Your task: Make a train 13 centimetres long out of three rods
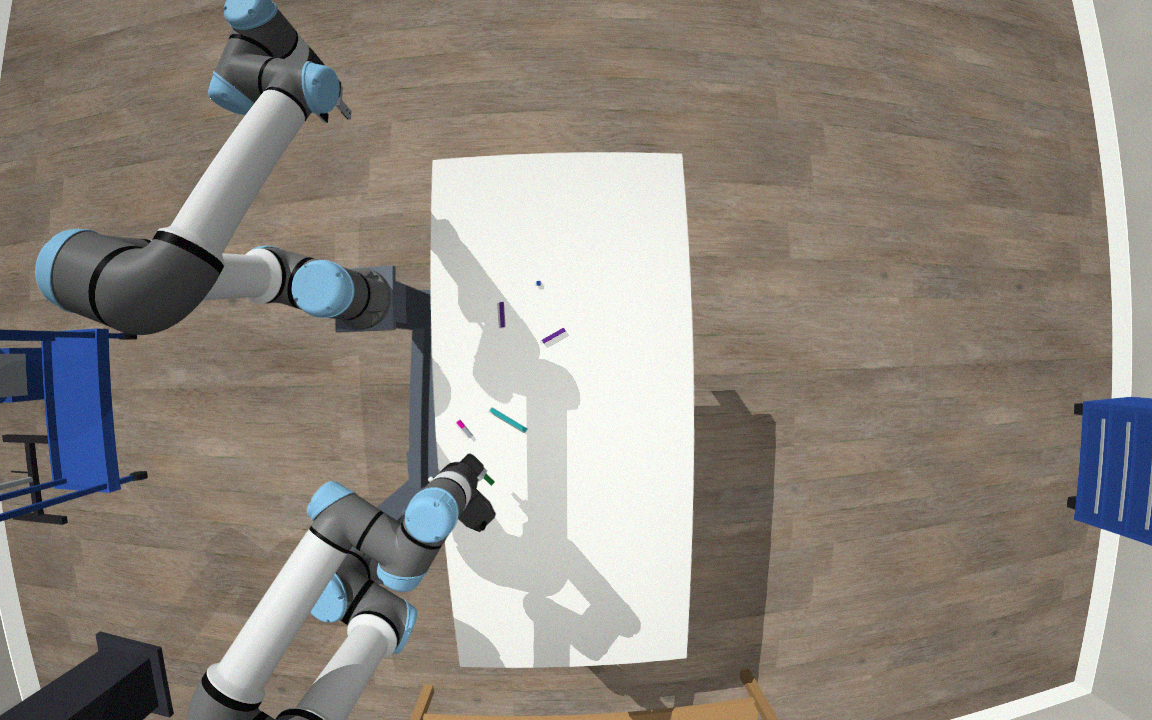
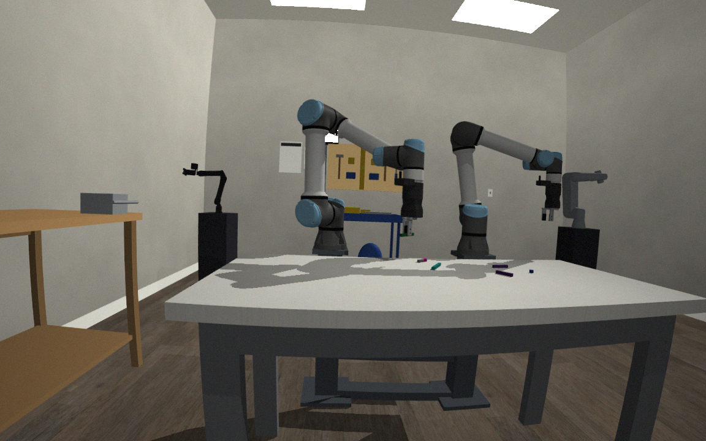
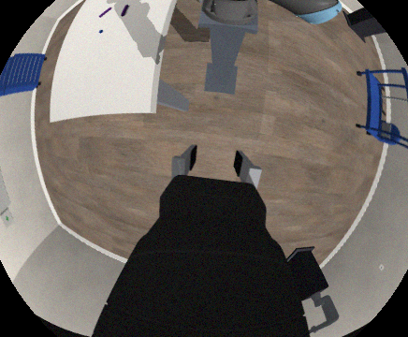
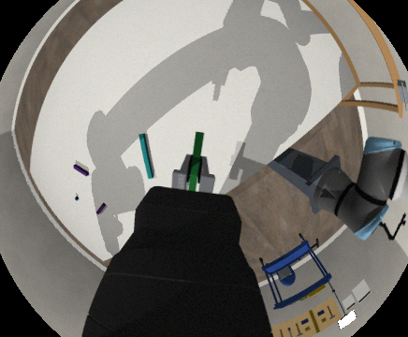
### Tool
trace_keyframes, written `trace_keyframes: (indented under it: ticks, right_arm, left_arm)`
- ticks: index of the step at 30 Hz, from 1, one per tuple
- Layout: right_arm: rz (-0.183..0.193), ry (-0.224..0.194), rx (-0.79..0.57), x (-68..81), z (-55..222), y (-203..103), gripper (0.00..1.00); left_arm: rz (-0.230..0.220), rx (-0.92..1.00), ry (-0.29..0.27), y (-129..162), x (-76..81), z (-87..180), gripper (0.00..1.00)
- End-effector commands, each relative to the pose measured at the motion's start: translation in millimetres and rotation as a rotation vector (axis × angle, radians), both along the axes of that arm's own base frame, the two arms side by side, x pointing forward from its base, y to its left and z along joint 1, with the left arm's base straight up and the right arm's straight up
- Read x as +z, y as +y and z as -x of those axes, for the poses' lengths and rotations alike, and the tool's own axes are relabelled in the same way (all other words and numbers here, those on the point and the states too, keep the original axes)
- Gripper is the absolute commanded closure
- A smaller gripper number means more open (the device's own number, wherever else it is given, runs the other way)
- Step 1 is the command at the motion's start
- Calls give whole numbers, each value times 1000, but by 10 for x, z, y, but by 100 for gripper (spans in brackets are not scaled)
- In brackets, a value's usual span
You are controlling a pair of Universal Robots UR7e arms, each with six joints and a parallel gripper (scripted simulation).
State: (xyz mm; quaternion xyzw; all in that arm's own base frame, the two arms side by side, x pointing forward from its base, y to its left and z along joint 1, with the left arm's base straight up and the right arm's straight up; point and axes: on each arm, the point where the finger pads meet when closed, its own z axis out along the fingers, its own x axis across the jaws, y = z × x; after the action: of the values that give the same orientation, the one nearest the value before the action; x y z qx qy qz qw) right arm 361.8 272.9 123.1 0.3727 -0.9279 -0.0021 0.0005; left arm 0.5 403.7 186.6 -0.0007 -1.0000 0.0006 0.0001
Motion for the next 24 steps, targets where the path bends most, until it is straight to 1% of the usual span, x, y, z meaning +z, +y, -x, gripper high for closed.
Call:
trace_keyframes:
  ticks: [1, 8, 24]
  right_arm:
    - [2, -3, -59, -9, 53, 147, 76]
    - [2, -3, -91, -17, 93, 236, 76]
    - [2, -3, -94, -18, 97, 244, 76]
  left_arm:
    - [-1, 0, 0, 3, 4, -1, 0]
    - [-1, 0, 0, 3, 4, -1, 0]
    - [-1, 0, 0, 3, 4, -1, 0]
